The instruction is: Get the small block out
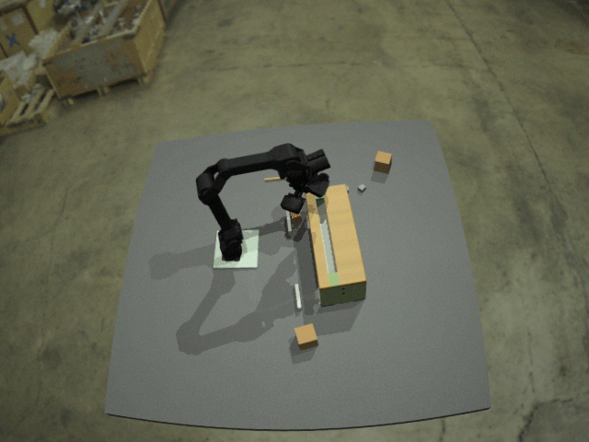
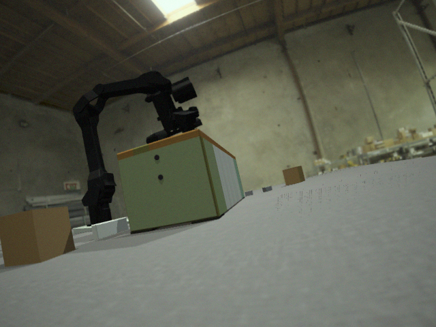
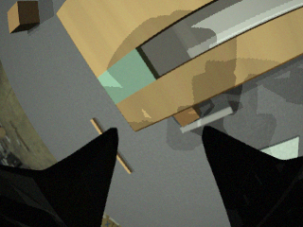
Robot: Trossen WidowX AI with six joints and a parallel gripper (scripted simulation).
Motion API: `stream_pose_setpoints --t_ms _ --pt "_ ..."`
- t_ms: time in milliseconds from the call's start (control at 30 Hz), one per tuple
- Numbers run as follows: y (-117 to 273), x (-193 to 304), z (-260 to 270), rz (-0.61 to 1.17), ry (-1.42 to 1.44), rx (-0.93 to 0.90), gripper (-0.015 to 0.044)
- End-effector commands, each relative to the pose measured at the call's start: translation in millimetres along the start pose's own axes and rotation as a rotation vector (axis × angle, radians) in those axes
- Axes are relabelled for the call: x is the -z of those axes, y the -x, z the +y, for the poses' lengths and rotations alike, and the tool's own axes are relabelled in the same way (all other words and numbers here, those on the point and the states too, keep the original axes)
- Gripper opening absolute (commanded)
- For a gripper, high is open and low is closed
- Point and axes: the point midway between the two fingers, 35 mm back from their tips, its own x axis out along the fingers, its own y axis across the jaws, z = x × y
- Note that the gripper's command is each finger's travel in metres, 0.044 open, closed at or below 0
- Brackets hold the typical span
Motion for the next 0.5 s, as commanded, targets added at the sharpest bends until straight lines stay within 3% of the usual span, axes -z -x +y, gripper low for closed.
stream_pose_setpoints --t_ms 0,100,467 --pt "-4 14 -1 -0.054 0.839 0.087 0.0285" --pt "-5 19 0 -0.063 1.147 0.128 0.0285" --pt "-6 30 1 -0.054 1.802 0.236 0.0285"
